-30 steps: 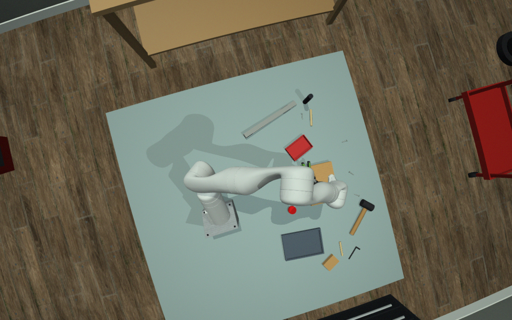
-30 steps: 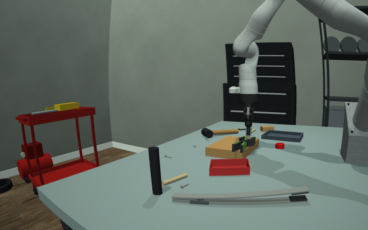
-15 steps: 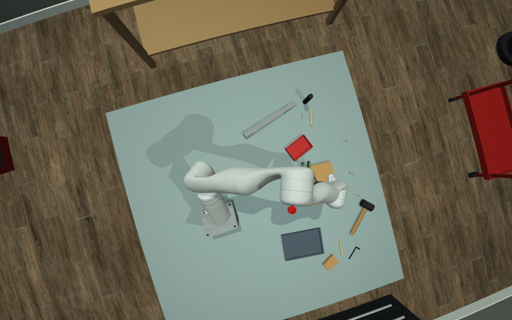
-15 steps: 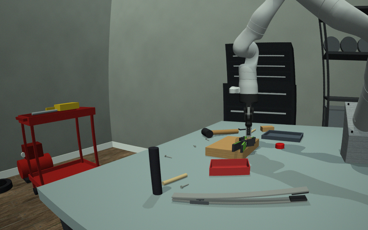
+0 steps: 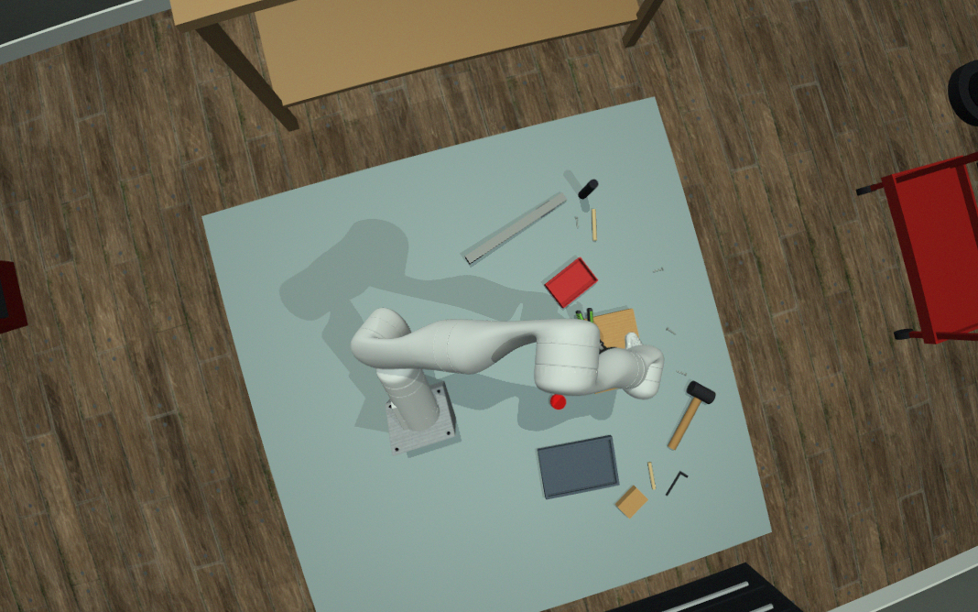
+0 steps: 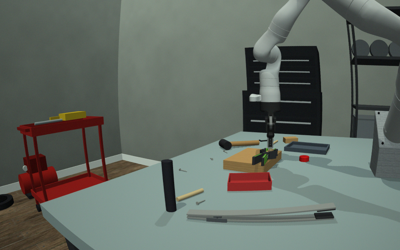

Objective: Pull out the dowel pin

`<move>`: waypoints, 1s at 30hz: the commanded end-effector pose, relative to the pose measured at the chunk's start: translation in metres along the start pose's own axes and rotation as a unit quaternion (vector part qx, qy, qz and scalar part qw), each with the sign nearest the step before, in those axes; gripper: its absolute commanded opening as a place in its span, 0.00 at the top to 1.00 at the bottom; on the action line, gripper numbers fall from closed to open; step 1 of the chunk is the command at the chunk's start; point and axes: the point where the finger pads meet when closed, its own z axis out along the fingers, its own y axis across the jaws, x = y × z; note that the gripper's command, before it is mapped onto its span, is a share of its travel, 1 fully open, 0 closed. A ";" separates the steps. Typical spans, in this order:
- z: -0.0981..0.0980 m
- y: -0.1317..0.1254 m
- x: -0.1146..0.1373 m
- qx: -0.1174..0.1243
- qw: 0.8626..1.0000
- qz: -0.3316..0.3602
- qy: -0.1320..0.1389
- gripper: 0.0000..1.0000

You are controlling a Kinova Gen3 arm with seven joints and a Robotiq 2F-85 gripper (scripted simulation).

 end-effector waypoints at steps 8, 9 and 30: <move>-0.001 0.002 0.001 -0.003 1.000 -0.017 0.003 0.90; -0.001 0.002 0.001 -0.003 1.000 -0.019 0.003 0.90; -0.001 0.002 0.001 -0.003 0.999 -0.050 0.003 0.90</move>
